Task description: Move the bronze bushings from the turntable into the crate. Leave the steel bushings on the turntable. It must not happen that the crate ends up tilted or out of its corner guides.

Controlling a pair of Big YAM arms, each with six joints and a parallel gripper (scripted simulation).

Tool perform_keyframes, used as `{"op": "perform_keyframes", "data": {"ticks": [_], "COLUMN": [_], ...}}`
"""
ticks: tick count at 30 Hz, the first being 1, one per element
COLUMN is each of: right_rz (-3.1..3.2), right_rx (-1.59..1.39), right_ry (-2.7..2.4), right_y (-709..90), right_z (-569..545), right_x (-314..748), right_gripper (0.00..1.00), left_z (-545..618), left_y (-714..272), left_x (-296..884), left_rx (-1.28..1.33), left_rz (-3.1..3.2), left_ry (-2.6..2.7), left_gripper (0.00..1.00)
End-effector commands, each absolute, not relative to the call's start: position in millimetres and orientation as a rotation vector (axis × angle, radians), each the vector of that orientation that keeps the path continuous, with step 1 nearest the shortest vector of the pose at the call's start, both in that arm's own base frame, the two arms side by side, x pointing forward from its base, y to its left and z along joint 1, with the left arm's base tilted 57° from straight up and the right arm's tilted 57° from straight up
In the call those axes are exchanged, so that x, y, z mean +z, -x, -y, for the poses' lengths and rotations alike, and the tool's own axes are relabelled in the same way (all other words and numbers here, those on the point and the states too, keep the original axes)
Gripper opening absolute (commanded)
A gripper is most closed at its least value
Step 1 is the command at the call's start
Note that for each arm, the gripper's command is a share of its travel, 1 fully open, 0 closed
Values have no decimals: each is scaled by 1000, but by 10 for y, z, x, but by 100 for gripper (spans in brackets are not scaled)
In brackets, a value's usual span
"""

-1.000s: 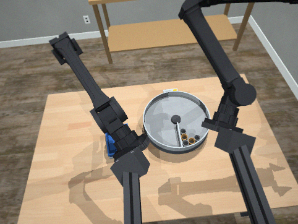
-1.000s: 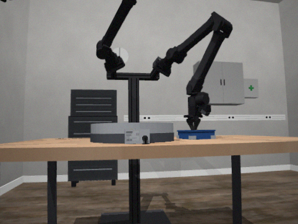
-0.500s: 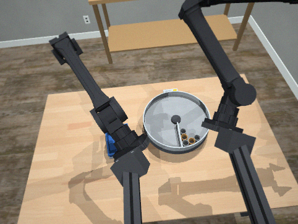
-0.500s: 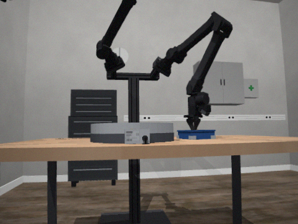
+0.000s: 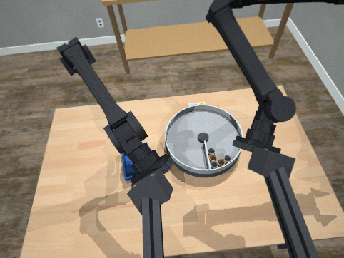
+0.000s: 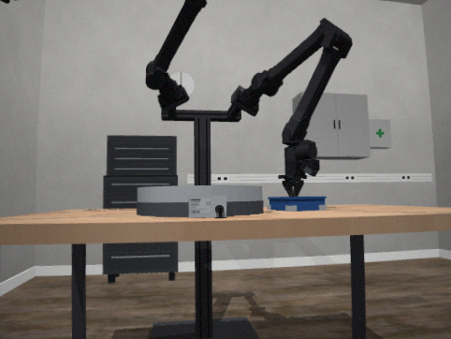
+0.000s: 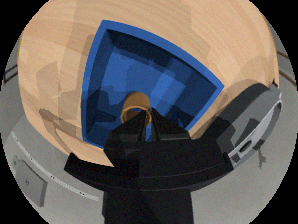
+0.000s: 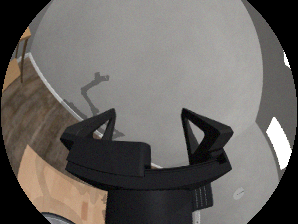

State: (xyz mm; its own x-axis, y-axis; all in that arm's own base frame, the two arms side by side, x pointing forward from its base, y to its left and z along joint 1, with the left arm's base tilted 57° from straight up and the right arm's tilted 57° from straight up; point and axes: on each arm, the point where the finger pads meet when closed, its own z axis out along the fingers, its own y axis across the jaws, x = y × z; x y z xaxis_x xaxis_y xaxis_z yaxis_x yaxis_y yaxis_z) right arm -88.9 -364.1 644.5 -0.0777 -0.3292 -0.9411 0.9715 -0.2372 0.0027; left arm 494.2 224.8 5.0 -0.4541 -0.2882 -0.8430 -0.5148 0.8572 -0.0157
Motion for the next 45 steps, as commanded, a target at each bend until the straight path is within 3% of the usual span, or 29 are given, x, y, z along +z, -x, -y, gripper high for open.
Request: {"op": "perform_keyframes", "data": {"ticks": [1,45], "right_rz": [-814,-814], "right_rx": [-1589,-1589], "right_ry": [-1055,-1055], "right_y": [920,920], "right_z": [3483,3483], "right_x": [6745,6745], "right_gripper": [100,100], "left_z": [-2267,-2263], "left_y": [-4895,-4889], "left_x": [-51,-85], "left_rx": [305,304], "left_rz": [-2087,-2093], "left_ry": [583,583], "left_gripper": [0,0]}}
